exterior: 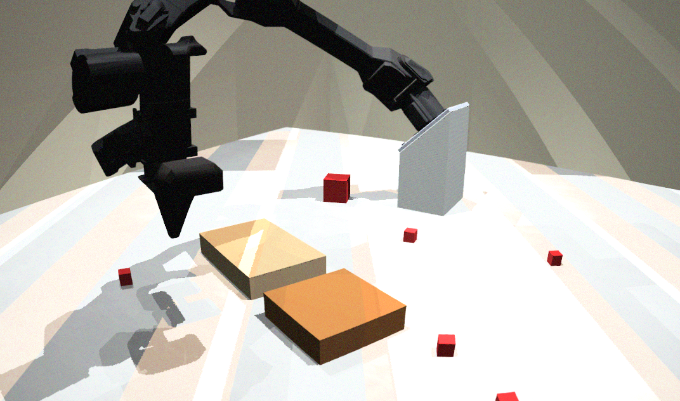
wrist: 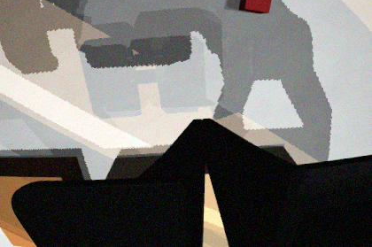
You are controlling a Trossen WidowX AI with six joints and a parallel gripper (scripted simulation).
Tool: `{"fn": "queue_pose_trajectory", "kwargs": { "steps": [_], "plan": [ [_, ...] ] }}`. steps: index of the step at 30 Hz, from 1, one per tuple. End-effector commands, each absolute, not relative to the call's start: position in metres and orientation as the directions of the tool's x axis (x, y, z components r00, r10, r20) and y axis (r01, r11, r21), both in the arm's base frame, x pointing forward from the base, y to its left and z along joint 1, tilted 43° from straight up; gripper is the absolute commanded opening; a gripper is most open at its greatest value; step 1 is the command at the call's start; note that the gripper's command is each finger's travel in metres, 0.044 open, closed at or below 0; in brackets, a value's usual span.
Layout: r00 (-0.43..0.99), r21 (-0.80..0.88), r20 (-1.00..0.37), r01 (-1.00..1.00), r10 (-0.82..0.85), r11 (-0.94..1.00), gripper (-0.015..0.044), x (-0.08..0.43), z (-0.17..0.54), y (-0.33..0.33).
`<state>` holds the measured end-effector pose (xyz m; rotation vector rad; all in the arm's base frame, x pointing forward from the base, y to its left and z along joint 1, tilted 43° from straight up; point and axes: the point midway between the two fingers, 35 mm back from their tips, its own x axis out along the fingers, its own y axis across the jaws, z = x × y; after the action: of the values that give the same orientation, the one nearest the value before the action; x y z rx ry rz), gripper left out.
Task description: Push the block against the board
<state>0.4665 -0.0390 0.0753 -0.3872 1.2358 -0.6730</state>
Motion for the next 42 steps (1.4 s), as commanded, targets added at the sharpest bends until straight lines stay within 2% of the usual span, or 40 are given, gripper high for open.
{"fn": "queue_pose_trajectory", "kwargs": {
  "steps": [1,11,23,33,42],
  "plan": [
    [0.162,-0.613,-0.731,0.269,-0.663,0.743,0.0000,0.464,0.076,-0.042],
    [0.161,-0.491,-0.732,0.550,-0.662,0.676,0.0000,0.442,0.088,-0.058],
    [0.159,-0.266,-0.731,0.829,-0.663,0.493,0.0000,0.410,0.098,-0.077],
    [0.158,-0.052,-0.729,0.957,-0.666,0.285,0.0000,0.382,0.103,-0.091],
    [0.157,0.150,-0.729,0.986,-0.666,0.069,0.0000,0.356,0.106,-0.101]
  ]
}}
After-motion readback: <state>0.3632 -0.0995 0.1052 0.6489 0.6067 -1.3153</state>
